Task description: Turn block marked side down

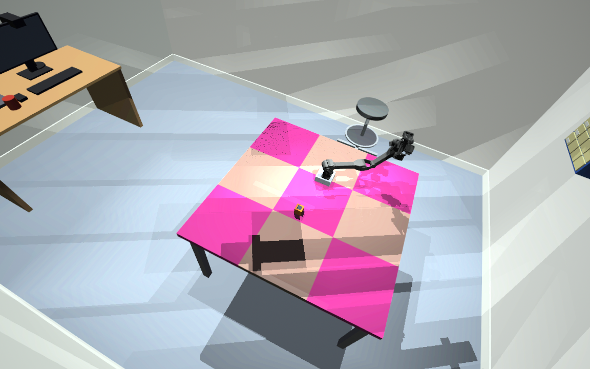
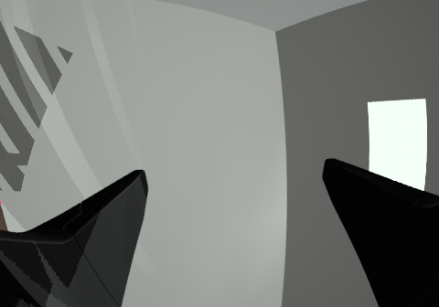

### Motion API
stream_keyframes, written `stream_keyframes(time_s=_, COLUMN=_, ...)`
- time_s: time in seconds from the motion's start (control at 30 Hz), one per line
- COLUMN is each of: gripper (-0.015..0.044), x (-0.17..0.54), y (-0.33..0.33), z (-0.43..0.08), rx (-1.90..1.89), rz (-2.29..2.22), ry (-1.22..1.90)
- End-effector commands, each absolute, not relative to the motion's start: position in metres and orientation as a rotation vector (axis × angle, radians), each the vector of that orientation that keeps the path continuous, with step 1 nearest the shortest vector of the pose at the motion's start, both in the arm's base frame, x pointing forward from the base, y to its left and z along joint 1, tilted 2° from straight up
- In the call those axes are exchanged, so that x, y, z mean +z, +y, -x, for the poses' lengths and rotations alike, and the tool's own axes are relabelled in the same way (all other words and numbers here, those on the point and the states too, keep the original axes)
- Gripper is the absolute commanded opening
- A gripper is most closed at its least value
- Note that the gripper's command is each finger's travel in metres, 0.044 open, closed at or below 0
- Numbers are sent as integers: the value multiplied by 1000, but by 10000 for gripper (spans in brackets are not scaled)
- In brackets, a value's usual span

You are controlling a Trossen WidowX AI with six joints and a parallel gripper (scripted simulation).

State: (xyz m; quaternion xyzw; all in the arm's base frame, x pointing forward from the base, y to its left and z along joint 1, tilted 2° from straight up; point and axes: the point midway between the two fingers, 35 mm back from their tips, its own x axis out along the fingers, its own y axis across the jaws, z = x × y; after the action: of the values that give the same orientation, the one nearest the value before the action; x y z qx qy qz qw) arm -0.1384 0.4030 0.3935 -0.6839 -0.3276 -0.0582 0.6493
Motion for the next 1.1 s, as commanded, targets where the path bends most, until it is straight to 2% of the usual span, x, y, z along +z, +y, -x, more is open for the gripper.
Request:
stream_keyframes(time_s=0.0, gripper=426, x=394, y=402, z=138, rx=-136, rz=1554, ry=-743)
stream_keyframes(time_s=0.1, gripper=440, x=410, y=388, z=125, rx=-184, rz=1551, ry=-715)
stream_keyframes(time_s=0.37, gripper=440, x=490, y=301, z=103, rx=-163, rz=1262, ry=-616)
stream_keyframes(time_s=0.6, gripper=440, x=543, y=214, z=61, rx=-131, rz=998, ry=-491)
stream_keyframes(time_s=1.07, gripper=440, x=567, y=61, z=-58, rx=-50, rz=532, ry=-190)
